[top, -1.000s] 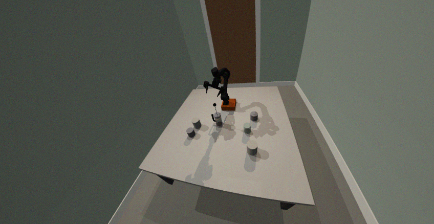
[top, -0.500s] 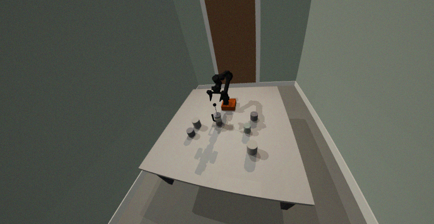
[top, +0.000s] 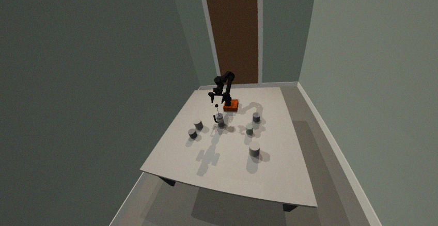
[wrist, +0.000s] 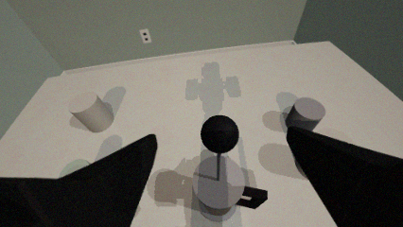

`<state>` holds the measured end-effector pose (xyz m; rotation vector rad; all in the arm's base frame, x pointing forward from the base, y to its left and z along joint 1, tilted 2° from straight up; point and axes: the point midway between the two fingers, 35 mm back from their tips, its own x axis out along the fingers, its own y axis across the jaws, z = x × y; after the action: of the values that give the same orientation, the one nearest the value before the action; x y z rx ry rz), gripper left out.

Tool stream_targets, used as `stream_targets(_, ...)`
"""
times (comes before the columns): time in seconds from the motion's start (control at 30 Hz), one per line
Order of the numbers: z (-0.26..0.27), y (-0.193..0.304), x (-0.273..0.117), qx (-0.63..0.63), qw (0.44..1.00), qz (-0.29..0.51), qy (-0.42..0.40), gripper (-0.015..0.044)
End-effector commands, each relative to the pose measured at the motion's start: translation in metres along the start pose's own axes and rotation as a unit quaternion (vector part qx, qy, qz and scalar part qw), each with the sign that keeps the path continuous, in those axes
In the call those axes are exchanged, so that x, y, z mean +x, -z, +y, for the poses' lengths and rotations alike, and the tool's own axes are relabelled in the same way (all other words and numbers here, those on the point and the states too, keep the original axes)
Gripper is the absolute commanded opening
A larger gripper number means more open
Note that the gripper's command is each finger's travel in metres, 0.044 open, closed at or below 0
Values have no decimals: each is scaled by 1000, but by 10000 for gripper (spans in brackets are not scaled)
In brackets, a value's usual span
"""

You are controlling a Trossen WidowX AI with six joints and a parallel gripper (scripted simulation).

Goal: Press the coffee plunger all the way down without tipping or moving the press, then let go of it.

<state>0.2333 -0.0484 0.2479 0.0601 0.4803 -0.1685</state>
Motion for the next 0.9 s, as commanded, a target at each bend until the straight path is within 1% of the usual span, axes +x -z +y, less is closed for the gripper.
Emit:
stream_targets(0.0, -1, 2, 9, 3, 1000, 6, 2, 440)
stream_targets(0.37, 0, 3, 24, 3, 1000, 5, 1, 440)
stream_targets(0.77, 0, 3, 24, 3, 1000, 5, 1, 126)
stream_targets(0.87, 0, 3, 24, 3, 1000, 5, 1, 126)
